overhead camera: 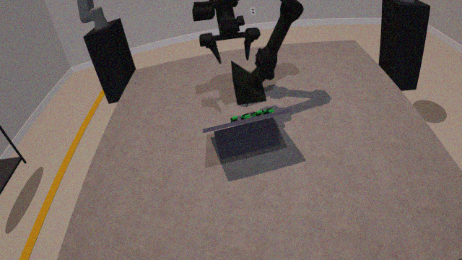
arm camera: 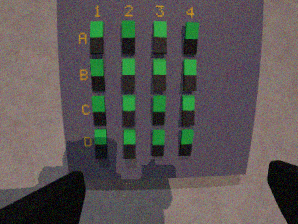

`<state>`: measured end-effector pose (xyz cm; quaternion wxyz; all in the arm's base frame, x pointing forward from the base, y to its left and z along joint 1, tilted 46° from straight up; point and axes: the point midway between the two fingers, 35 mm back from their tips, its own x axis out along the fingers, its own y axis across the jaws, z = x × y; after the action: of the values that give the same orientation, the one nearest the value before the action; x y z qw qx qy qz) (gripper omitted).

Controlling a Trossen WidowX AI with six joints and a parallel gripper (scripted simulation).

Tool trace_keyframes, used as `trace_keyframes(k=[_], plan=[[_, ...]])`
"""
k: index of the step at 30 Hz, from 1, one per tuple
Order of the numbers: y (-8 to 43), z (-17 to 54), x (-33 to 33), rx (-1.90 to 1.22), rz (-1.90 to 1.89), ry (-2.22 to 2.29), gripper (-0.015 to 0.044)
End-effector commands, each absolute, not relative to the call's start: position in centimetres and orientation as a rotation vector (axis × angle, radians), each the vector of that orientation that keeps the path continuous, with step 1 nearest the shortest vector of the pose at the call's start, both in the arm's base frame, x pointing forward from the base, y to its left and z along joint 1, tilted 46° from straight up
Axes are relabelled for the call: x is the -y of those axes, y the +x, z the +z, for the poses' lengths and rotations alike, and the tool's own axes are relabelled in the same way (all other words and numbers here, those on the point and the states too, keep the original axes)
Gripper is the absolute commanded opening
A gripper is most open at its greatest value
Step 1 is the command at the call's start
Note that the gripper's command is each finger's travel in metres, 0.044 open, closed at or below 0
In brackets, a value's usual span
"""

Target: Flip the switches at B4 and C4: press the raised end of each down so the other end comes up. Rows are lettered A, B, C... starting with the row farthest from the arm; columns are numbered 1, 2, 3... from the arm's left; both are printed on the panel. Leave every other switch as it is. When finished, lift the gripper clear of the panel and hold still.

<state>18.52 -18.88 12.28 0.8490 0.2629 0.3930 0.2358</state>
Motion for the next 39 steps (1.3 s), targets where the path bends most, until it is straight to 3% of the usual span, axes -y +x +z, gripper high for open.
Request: trace_keyframes(k=[1, 8, 15, 39], plan=[[18.7, 12.1, 18.9, -0.828, 0.497, 0.556, 0.0374], [26.4, 5.1, 15.8, -0.819, 0.532, 0.634, 0.0190], [26.7, 4.8, 15.5, -0.817, 0.533, 0.637, 0.0006], [29.9, 2.1, 11.8, -0.791, 0.527, 0.643, 0.0000]])
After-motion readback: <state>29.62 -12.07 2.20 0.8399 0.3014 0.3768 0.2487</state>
